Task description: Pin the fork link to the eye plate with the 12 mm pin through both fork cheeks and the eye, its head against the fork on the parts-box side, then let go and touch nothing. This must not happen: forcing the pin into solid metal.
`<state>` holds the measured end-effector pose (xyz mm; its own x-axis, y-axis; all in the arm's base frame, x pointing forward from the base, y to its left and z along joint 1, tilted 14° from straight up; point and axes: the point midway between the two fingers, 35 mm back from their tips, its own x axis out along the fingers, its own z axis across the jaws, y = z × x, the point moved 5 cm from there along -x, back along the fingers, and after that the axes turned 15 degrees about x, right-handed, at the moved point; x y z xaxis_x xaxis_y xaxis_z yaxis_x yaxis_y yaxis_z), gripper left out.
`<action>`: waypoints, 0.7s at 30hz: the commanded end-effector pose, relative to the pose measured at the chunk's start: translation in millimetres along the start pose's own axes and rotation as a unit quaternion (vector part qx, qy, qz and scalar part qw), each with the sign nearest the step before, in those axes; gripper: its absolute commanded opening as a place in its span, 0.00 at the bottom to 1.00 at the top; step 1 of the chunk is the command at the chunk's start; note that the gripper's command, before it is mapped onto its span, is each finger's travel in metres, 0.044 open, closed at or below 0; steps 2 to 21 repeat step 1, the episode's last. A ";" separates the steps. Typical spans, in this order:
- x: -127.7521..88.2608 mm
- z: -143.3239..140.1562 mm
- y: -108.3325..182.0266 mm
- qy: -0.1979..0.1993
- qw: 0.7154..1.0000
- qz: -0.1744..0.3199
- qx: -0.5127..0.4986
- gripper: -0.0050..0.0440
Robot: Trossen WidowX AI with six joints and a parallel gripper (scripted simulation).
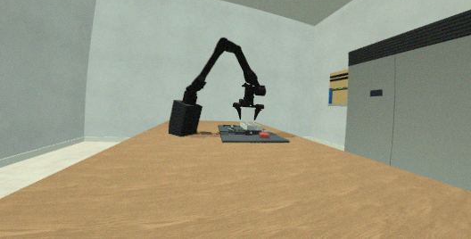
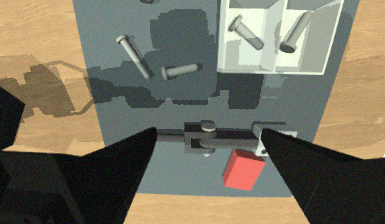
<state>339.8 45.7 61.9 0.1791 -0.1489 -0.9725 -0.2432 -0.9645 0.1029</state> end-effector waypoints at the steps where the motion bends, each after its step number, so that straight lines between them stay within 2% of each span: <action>1: -0.9 -0.4 0.1 0.001 1.000 0.001 0.002 1.00; 21: -0.9 -0.4 0.1 0.001 1.000 0.001 0.002 1.00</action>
